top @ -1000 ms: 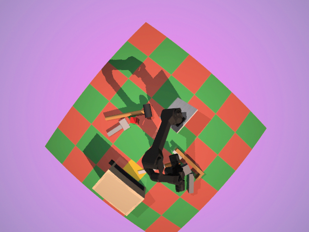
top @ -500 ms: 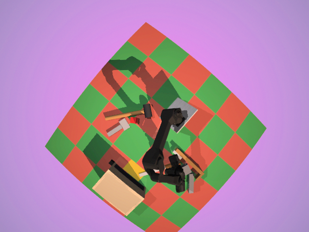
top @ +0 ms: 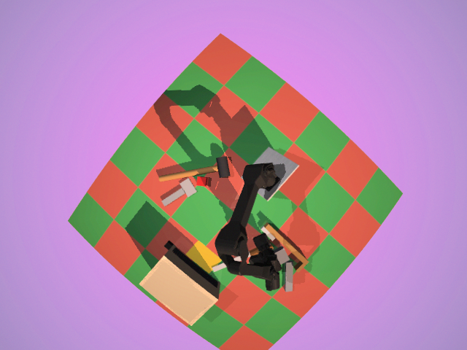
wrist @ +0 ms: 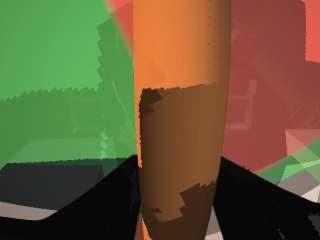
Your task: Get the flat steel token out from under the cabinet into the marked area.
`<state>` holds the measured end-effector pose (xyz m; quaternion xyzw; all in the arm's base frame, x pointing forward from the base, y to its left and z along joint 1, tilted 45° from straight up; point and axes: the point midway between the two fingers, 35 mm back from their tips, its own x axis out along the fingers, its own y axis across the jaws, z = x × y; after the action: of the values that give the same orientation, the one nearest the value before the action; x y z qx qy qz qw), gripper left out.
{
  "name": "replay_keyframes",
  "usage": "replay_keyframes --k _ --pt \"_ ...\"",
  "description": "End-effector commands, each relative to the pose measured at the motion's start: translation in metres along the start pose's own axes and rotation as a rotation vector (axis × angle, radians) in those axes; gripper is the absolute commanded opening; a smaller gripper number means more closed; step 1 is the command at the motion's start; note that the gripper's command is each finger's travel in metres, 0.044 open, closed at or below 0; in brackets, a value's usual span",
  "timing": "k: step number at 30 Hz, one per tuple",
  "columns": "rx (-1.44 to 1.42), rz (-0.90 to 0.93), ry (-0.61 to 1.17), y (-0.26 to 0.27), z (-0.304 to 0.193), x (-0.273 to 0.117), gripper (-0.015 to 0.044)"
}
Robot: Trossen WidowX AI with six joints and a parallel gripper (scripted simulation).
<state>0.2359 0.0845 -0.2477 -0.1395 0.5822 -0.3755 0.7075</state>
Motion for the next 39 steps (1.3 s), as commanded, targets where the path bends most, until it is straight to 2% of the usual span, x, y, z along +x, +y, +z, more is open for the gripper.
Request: replay_keyframes --k 1,8,9,14,17,33,39 --pt "-0.019 0.006 -0.005 0.0017 0.0010 -0.0019 0.0000" --pt "-0.007 0.001 0.000 0.0001 0.0000 -0.0001 0.0184" --pt "-0.007 0.001 0.000 0.0001 0.0000 -0.0001 0.0200" --pt "-0.007 0.001 0.001 0.0002 0.0000 0.0000 0.0200" --pt "-0.007 0.005 -0.004 0.0000 -0.0002 0.0001 0.0270" --pt "-0.007 0.006 -0.005 -0.0006 -0.0033 0.0041 0.0270" --pt "-0.003 0.008 -0.003 0.0005 -0.0012 0.0014 0.0229"
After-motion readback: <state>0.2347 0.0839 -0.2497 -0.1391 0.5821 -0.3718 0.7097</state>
